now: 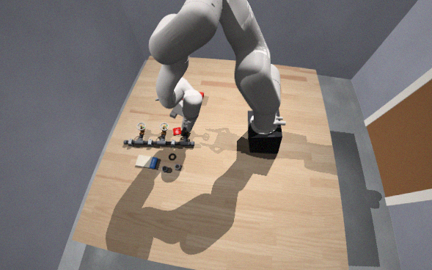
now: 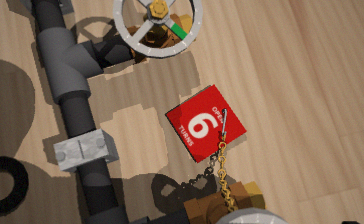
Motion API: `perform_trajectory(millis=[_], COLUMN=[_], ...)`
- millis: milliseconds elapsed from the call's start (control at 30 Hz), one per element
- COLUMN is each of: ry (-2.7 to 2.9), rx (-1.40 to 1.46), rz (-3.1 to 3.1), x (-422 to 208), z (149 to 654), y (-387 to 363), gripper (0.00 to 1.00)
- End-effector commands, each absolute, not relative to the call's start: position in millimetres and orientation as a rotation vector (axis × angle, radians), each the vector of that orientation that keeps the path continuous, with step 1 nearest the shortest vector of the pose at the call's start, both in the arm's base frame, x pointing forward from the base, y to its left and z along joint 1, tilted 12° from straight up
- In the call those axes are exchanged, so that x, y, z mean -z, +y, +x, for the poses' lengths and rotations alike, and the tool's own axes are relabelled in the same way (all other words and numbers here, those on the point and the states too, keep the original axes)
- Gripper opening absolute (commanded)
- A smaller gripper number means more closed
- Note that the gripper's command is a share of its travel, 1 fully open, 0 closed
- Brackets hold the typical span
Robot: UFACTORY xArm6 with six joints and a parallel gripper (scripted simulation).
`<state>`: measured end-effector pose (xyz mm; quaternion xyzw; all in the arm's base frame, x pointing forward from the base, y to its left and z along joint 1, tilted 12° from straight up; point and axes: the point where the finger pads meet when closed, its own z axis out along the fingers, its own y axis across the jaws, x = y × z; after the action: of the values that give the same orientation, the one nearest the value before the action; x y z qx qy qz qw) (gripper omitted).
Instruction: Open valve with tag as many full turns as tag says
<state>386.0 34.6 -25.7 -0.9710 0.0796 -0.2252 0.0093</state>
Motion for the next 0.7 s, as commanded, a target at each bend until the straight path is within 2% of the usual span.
perform_trajectory(millis=[0,400,667], ry=[0.632,1.423,1.747], rx=[0.673,0.536,0.462], rz=[-2.880,-2.463,-2.124], x=[25.1,25.1,25.1], z=[386.5,386.5,386.5], y=[34.4,34.4,34.4], gripper=[1.00,1.00,1.00])
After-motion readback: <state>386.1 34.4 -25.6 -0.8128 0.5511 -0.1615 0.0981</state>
